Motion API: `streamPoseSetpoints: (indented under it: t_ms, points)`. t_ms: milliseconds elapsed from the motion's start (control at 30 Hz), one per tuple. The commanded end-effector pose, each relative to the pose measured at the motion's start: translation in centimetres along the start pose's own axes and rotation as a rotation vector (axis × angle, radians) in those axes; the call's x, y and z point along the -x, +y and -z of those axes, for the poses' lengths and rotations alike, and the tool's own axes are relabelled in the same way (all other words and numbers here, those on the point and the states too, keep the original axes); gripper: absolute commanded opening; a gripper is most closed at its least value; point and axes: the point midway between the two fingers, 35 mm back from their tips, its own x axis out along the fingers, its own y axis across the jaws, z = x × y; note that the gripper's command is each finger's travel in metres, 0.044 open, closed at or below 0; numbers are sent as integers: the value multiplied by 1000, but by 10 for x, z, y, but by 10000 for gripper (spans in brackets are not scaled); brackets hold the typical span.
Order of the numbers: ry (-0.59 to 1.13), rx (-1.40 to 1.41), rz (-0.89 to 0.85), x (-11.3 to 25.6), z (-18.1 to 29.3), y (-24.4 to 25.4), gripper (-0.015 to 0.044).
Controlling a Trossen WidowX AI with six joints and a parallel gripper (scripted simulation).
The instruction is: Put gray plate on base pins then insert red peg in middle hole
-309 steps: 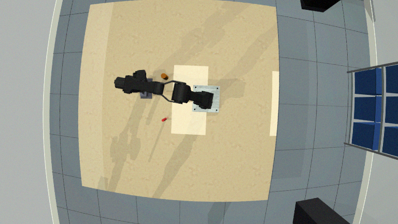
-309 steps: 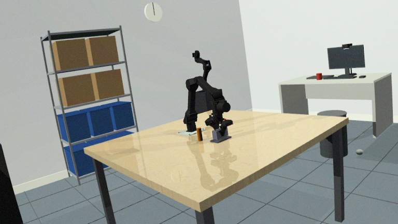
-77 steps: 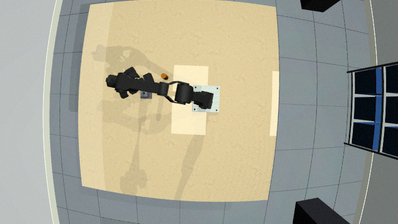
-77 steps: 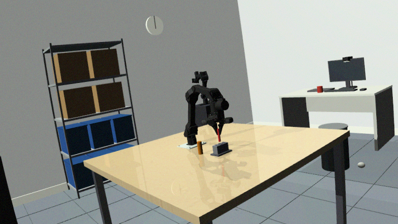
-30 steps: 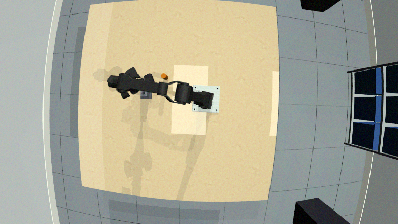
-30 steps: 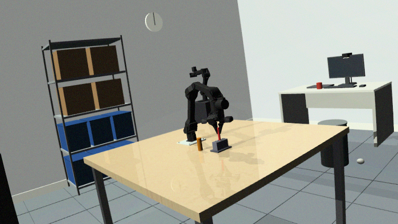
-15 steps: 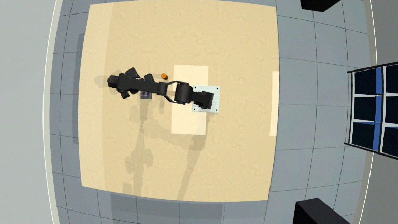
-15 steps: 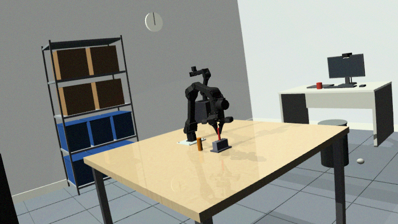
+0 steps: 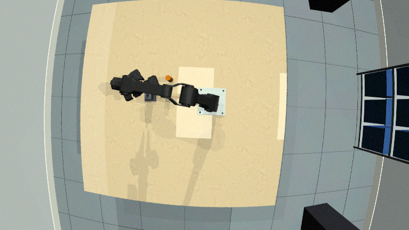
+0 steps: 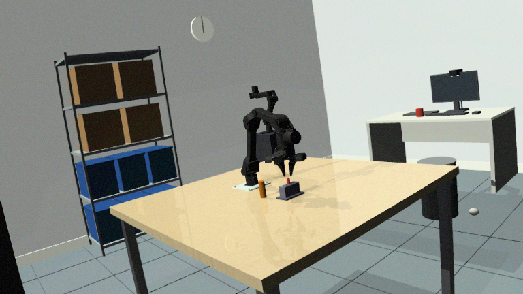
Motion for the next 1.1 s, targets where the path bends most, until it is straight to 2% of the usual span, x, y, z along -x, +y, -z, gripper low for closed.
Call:
streamPoseSetpoints:
  t_ms: [0,1067]
  points:
    - [0,0,0,0,0,0,150]
    - [-1,4,-1,14,2,-2,150]
